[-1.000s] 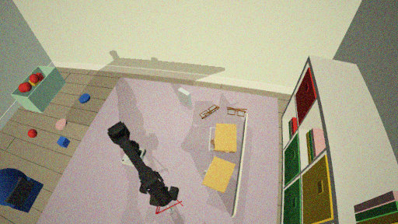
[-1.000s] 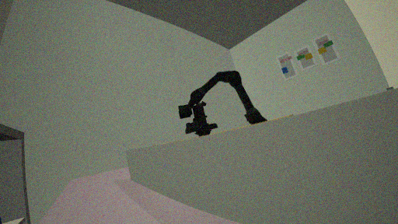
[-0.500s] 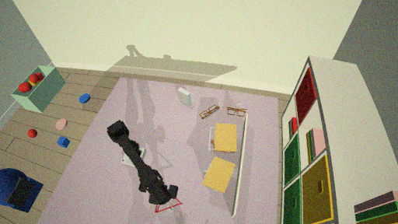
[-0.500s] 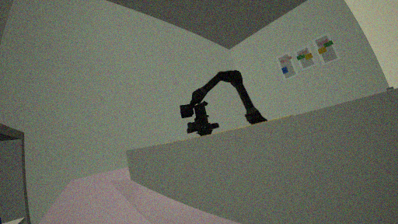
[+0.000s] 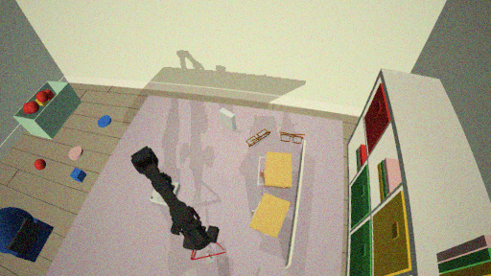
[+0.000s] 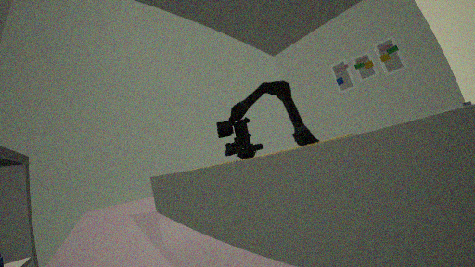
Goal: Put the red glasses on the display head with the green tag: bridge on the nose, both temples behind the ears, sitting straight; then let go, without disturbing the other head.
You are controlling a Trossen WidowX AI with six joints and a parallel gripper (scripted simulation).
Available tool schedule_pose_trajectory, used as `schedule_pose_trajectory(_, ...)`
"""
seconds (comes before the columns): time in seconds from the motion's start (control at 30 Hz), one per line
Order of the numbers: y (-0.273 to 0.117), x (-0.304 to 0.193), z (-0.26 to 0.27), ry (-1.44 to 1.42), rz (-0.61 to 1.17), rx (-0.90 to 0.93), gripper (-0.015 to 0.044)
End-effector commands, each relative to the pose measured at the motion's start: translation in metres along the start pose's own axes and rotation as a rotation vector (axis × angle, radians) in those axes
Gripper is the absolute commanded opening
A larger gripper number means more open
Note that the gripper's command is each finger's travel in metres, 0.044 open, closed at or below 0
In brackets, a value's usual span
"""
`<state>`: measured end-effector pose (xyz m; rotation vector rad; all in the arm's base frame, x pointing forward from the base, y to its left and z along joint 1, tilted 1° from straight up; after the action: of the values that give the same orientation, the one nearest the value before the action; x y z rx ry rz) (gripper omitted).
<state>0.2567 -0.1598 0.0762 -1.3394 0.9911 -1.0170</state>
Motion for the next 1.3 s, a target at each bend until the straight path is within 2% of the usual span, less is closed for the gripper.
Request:
schedule_pose_trajectory(0.0,0.0,-0.004,-0.003,0.004,-0.003,-0.003,0.0)
schedule_pose_trajectory(1.27,0.001,-0.029,-0.006,0.004,-0.001,-0.003,0.0)
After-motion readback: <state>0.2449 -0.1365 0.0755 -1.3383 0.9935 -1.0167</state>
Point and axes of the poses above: the point midway between the two fingers, 35 mm back from their tips, its own y axis out along the fingers, its own z axis across the jaws, x = y × z, the point moved 1 cm from there along -y, back along the fingers, and after that the axes turned 8 degrees about -y, right-handed, at the moved point
